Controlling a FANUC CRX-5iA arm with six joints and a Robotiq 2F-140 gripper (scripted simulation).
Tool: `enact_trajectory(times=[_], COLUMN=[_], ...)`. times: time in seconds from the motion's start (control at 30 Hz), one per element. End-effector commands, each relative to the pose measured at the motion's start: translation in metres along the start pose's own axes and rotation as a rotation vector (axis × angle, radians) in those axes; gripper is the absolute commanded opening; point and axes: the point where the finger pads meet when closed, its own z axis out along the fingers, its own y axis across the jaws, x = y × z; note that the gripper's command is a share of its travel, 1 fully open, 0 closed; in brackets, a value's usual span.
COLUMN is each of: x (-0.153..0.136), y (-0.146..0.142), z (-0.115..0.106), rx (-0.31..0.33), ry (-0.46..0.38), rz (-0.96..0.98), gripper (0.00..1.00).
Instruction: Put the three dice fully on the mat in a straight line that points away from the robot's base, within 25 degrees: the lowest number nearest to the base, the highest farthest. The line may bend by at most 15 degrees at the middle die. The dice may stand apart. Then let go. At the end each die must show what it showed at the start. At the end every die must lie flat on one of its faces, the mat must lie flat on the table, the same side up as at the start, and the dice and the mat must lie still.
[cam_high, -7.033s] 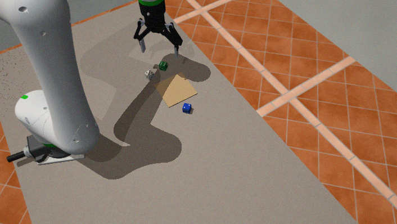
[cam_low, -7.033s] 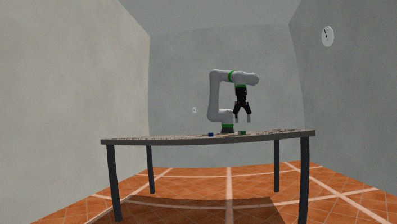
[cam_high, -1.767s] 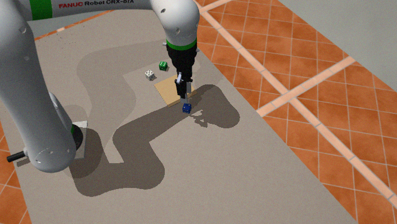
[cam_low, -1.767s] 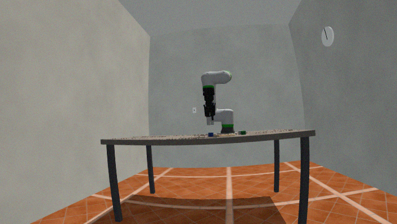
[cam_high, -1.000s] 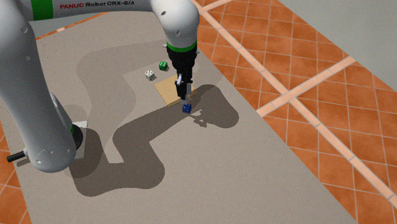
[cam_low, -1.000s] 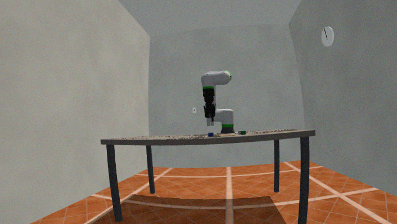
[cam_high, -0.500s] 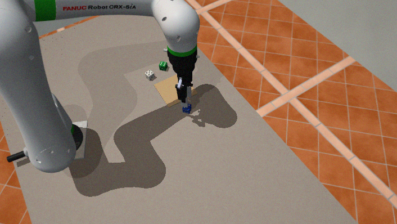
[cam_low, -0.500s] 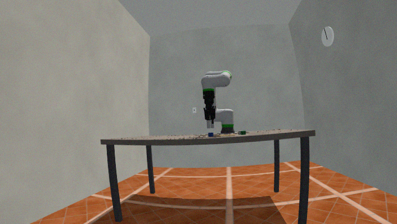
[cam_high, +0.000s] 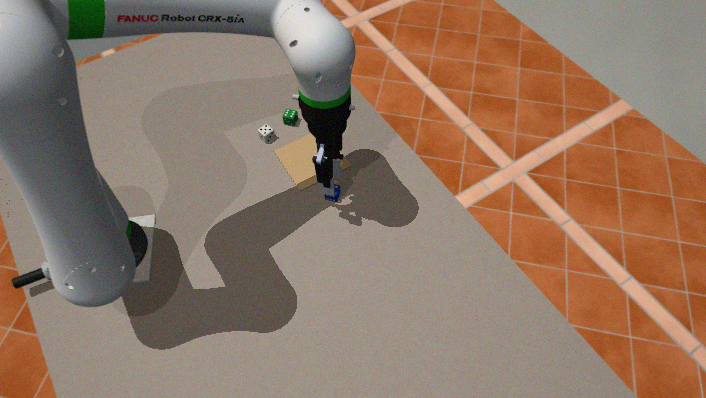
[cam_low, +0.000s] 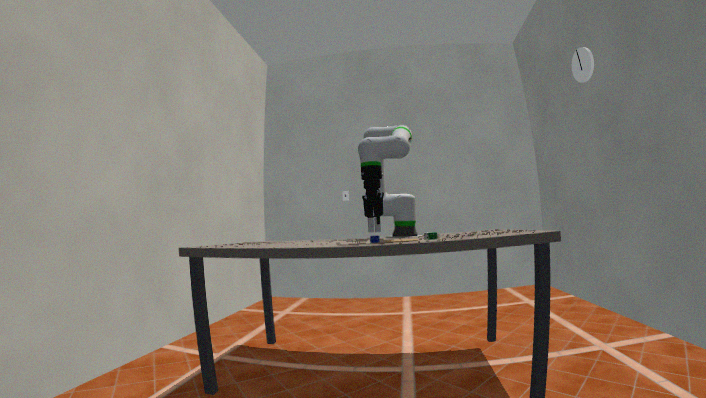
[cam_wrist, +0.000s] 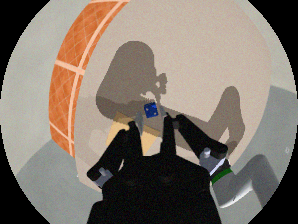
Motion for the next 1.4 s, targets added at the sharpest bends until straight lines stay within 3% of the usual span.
enact_trajectory(times=[0.0, 1.37], x=[0.0002, 0.0003], y=[-0.0001, 0.0], z=[0.0035, 0.0072], rx=[0.0, 0.0], ry=[0.0, 0.0], rz=[0.0, 0.0], gripper=[0.28, 0.28])
